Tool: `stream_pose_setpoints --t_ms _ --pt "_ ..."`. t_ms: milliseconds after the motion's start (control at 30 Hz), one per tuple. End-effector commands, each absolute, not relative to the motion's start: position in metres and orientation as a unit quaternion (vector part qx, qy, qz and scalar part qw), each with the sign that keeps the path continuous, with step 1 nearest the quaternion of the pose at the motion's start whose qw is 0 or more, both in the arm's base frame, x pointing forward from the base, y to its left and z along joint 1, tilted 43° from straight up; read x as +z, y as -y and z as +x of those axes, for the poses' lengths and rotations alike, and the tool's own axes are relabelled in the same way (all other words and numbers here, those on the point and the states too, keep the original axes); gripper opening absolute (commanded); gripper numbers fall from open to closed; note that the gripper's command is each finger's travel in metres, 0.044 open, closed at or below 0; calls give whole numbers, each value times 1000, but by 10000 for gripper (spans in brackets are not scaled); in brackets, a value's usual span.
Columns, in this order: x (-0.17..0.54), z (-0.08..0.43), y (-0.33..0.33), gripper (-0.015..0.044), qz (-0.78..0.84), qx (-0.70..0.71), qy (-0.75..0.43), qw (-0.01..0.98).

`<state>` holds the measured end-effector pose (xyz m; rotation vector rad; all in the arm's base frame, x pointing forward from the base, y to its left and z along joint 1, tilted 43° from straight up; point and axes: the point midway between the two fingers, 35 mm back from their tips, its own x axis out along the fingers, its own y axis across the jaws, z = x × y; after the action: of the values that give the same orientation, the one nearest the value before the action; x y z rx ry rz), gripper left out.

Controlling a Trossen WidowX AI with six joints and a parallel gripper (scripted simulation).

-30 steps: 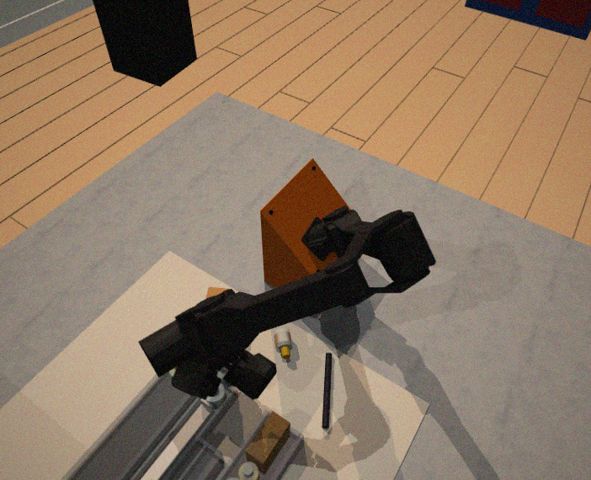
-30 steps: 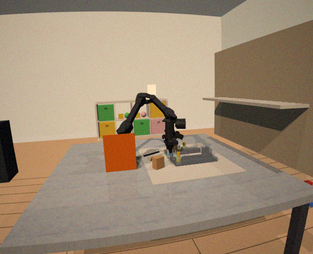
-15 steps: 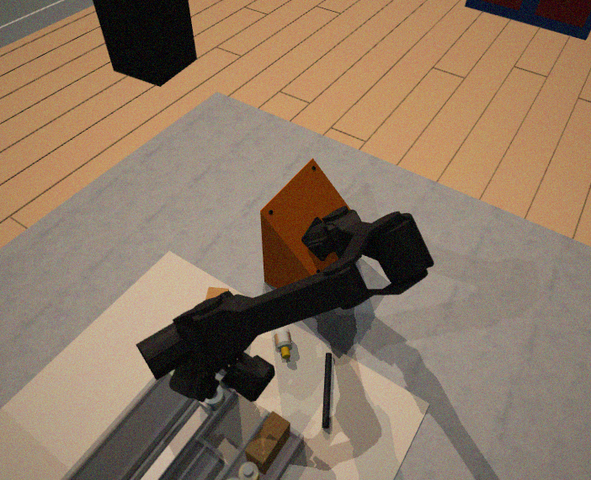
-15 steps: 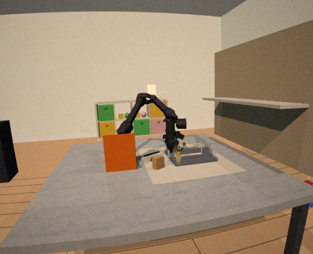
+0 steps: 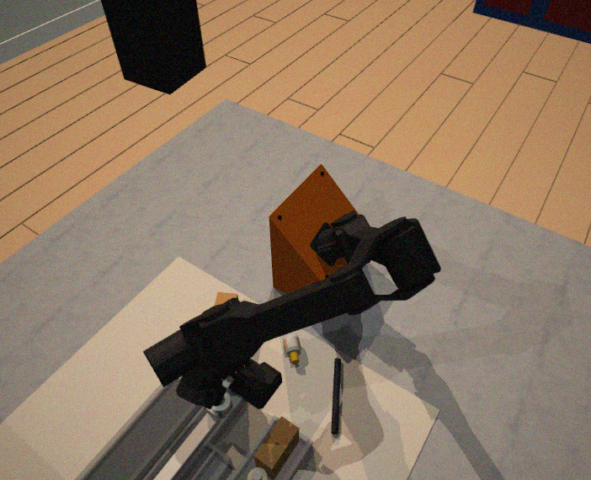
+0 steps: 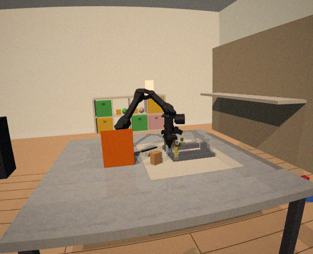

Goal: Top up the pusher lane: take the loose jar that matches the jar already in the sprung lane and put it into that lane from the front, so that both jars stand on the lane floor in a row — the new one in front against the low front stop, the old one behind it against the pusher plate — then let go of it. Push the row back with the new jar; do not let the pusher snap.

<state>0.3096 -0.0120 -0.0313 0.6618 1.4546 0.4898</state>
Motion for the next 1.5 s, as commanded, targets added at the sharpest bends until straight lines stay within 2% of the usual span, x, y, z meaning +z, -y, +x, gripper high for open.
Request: stream_pose_setpoints --t_ms 0,1467 --pt "-28 320 15 0 293 218 -636 680" --pt "-24 334 19 0 293 218 -635 680"
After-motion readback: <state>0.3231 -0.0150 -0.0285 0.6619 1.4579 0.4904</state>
